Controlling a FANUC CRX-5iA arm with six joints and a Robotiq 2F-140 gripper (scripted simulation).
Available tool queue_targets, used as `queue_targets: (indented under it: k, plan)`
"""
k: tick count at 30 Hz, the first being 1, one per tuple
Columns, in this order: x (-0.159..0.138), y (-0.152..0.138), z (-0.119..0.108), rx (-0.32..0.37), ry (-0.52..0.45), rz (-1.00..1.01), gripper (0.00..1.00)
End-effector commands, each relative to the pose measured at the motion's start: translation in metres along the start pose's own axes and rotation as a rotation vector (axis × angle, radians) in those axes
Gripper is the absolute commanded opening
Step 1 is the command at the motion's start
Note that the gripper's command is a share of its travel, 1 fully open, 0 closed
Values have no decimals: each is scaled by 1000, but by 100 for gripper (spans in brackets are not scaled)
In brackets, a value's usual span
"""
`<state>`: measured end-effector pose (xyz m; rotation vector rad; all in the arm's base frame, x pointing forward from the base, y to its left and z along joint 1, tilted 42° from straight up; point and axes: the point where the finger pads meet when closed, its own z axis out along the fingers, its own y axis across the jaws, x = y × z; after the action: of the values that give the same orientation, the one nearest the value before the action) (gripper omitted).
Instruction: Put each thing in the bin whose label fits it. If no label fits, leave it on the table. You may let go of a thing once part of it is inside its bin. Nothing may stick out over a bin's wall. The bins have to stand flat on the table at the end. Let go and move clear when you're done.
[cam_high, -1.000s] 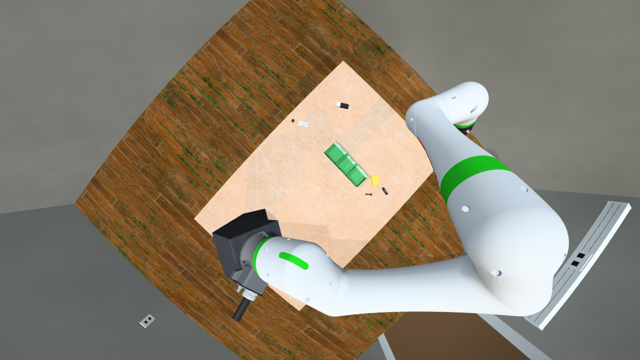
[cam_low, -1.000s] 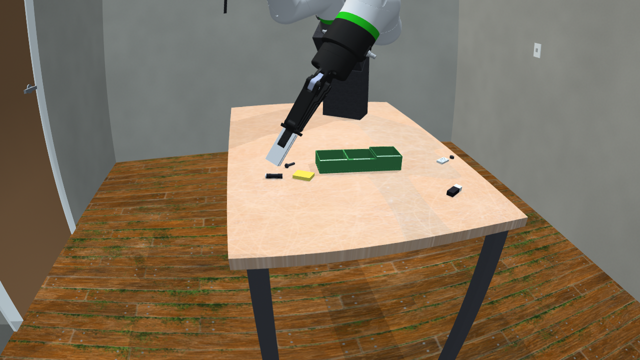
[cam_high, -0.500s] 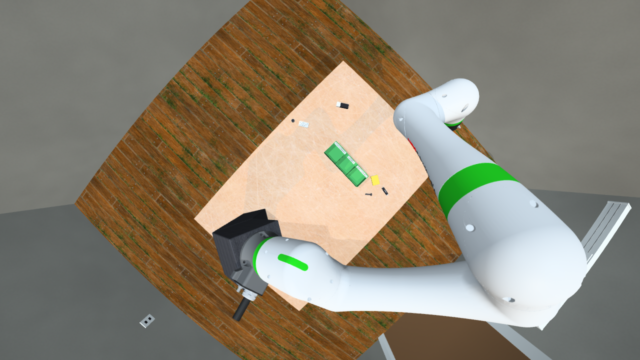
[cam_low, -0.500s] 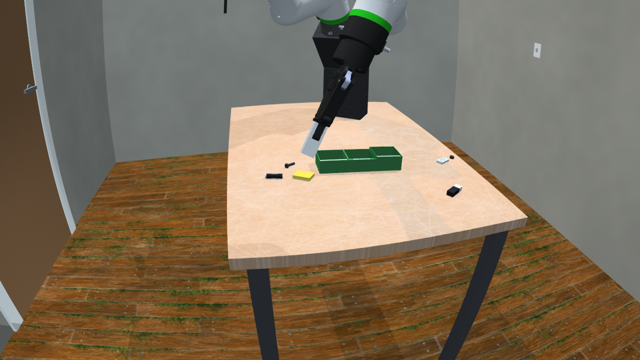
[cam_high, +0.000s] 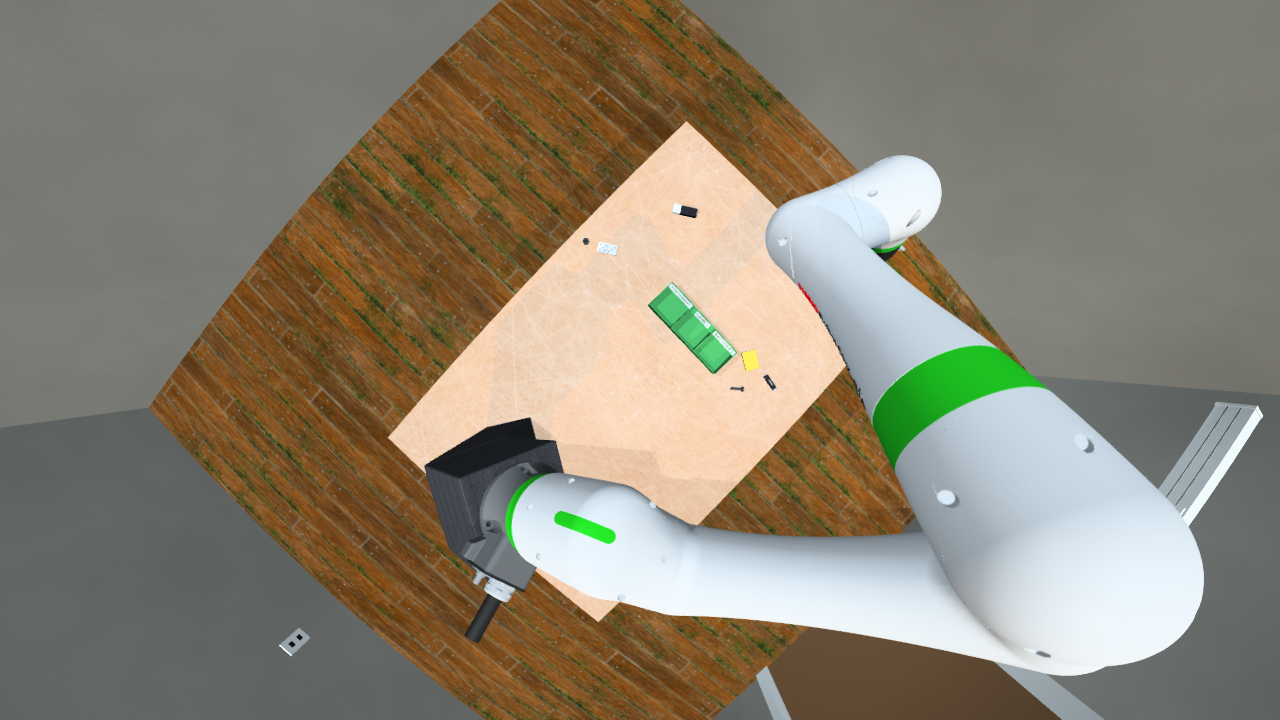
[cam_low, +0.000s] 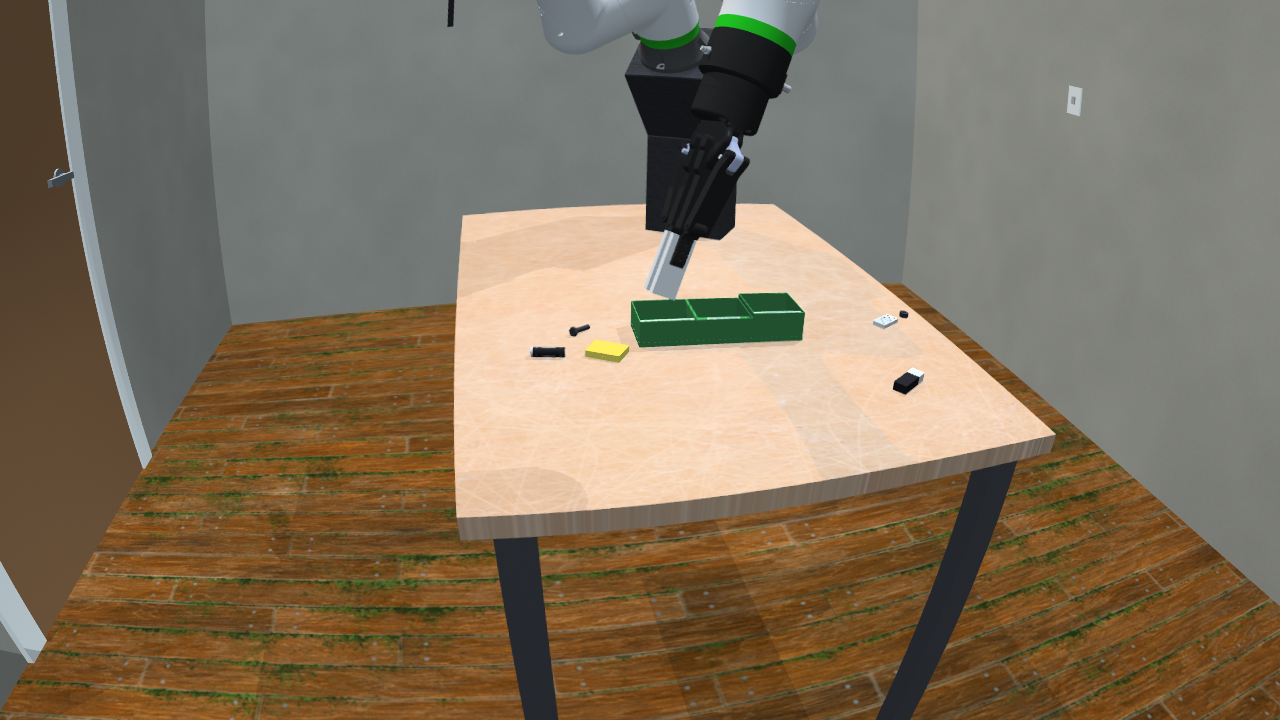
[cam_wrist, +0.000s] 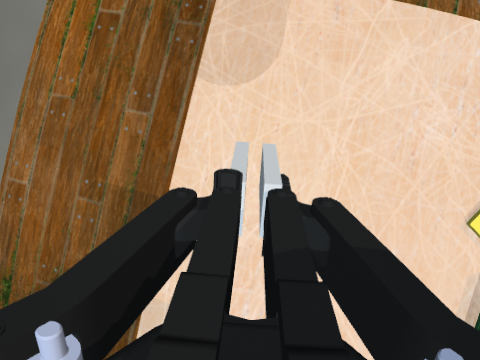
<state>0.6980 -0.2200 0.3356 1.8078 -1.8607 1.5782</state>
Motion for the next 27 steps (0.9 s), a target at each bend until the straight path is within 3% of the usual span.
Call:
queue_targets:
  k: [1,9,13,27]
  plan:
    - [-14,10,-8,-3,-22,-66,15]
    - [-52,38,-27,2,-89,-273,15]
    - [-53,39,-28,2,-89,-273,15]
    - [-104,90,-57,26,-184,-584,15]
